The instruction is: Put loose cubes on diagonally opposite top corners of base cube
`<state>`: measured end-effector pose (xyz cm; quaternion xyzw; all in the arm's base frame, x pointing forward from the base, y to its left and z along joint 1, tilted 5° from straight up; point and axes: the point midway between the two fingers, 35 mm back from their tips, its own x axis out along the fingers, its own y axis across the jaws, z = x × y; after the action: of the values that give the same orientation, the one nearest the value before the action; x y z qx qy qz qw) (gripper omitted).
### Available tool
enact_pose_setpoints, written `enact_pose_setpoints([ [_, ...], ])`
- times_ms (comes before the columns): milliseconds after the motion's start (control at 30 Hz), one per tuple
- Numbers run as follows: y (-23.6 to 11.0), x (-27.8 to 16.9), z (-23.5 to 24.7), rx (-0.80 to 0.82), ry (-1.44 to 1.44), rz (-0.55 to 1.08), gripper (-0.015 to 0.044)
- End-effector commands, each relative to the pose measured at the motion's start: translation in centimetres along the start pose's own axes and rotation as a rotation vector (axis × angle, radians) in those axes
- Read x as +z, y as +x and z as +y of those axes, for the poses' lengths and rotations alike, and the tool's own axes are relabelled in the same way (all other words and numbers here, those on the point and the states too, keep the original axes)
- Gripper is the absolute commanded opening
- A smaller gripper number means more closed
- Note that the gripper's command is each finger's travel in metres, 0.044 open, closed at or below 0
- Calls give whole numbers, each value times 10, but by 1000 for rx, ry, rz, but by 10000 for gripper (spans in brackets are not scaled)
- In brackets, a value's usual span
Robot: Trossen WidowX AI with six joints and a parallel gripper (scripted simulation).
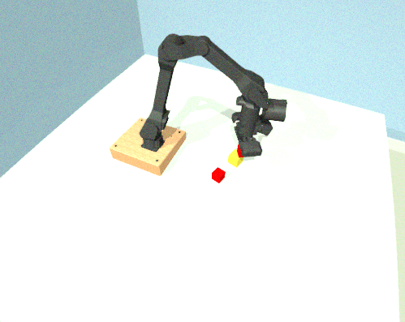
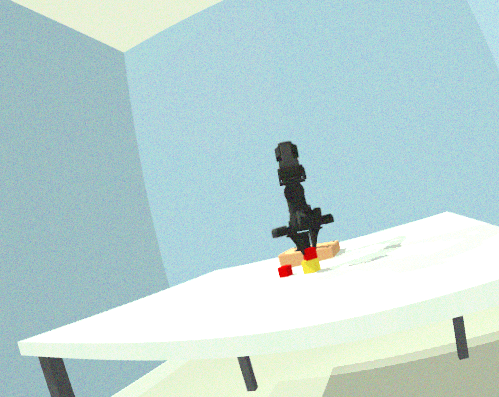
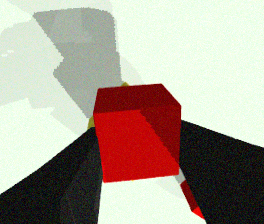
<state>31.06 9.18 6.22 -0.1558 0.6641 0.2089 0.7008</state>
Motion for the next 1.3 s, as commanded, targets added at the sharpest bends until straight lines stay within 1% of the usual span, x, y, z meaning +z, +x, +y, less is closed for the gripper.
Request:
enact_pose_setpoints([
  [0, 1, 0, 0, 1, -3, 0, 105],
  [267, 1, 0, 0, 1, -3, 0, 105],
  [400, 1, 0, 0, 1, -3, 0, 205],
  [567, 1, 0, 0, 1, -3, 0, 205],
  [667, -8, 0, 0, 0, 0, 0, 205],
  [1267, -28, 0, 0, 0, 0, 0, 205],
])
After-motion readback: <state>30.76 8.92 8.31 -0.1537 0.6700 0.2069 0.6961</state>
